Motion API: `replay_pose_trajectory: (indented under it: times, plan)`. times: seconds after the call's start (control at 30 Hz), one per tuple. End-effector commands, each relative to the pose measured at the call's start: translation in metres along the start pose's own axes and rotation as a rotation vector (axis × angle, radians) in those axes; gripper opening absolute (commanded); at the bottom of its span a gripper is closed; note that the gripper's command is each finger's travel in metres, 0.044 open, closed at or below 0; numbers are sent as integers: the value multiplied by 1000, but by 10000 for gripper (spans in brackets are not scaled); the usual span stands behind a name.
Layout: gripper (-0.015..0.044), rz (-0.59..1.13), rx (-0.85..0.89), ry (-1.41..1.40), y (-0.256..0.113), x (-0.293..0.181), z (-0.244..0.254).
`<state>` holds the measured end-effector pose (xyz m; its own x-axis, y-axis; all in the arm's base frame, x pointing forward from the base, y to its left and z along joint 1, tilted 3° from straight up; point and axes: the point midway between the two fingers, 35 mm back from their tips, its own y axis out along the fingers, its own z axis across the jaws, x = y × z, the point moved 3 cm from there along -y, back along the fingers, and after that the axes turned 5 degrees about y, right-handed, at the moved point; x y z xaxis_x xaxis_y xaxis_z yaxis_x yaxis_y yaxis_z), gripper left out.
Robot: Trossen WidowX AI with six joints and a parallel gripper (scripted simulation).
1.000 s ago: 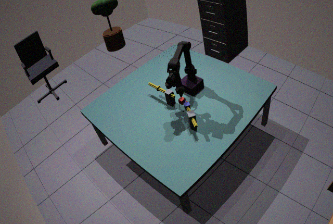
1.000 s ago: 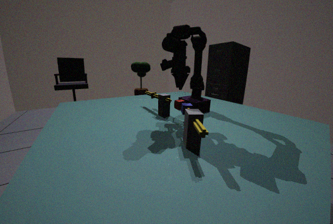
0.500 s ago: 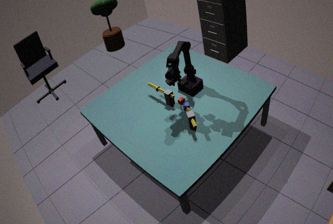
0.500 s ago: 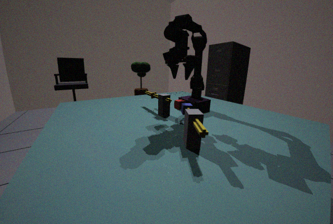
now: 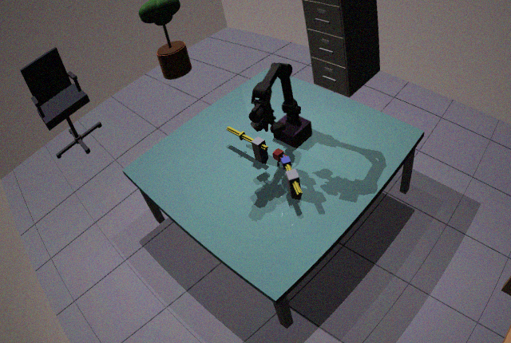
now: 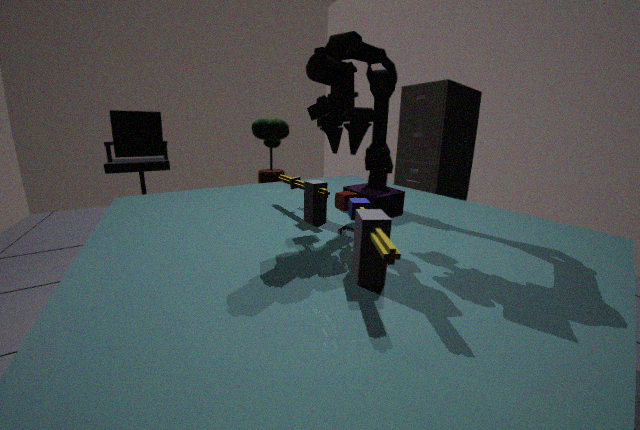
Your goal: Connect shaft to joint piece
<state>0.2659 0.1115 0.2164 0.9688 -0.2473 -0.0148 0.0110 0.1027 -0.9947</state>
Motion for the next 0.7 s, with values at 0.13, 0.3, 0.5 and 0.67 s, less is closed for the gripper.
replay_pose_trajectory:
  times: [0.13,0.3,0.5,0.67]
  plan:
    - [440,56,58,242,10,8,-17]
    - [440,97,96,406,17,12,-28]
    - [440,148,140,601,25,17,-42]
    - [440,193,177,764,31,20,-53]
